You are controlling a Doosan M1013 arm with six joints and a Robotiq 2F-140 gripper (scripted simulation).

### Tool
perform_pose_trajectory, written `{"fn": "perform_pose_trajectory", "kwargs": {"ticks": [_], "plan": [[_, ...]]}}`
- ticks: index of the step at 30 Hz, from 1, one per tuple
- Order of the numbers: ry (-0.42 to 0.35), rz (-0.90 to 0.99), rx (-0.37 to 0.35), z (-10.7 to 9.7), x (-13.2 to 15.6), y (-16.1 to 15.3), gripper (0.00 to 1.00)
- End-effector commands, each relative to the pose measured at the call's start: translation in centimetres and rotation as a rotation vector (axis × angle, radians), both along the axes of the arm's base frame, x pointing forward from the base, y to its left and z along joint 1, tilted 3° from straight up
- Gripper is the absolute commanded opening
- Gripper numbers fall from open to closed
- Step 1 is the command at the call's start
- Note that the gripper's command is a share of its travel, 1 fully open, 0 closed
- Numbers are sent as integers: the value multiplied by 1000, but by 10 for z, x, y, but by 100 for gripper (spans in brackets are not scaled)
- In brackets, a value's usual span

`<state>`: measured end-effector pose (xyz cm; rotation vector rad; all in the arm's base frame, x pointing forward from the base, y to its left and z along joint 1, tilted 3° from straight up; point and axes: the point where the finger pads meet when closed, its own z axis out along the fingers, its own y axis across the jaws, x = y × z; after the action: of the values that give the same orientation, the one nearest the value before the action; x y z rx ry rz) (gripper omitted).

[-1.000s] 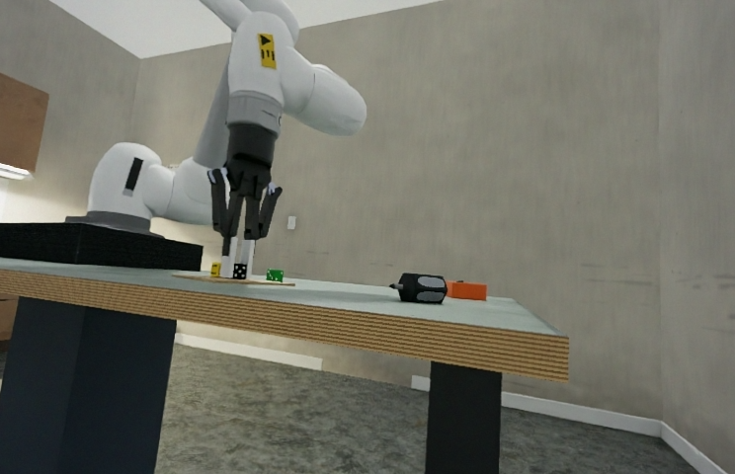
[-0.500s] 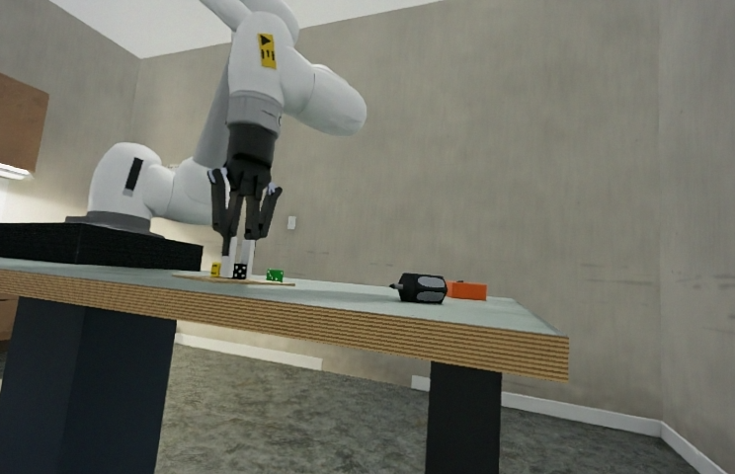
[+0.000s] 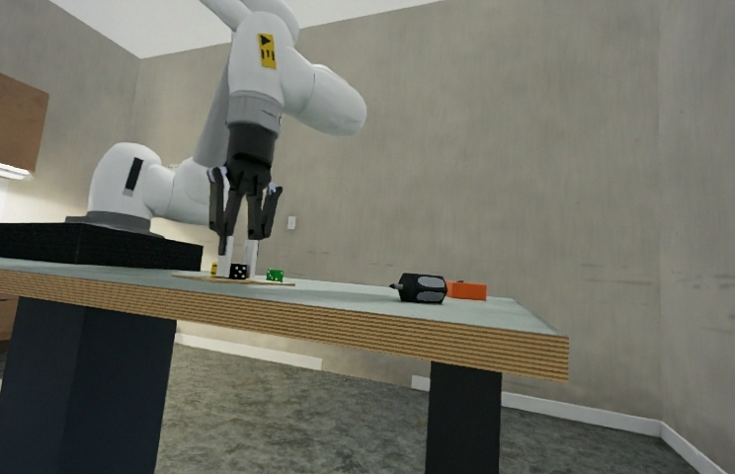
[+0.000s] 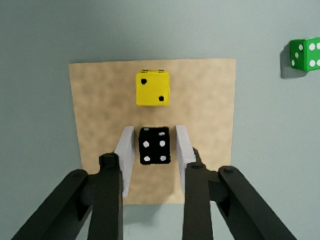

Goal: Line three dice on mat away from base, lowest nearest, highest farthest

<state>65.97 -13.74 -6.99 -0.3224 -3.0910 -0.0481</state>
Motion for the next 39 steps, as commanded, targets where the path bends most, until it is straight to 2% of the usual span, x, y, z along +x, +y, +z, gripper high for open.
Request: {"fn": "perform_pose_trajectory", "kwargs": {"ticks": [1, 11, 16, 18, 29, 38, 39], "plan": [[-1, 0, 0, 1, 1, 0, 32], [-1, 0, 0, 8, 1, 0, 32], [-1, 0, 0, 28, 1, -1, 32], [-1, 0, 0, 28, 1, -1, 32], [-1, 0, 0, 82, 3, -3, 32], [-1, 0, 0, 91, 3, -3, 32], [-1, 0, 0, 91, 3, -3, 100]]}}
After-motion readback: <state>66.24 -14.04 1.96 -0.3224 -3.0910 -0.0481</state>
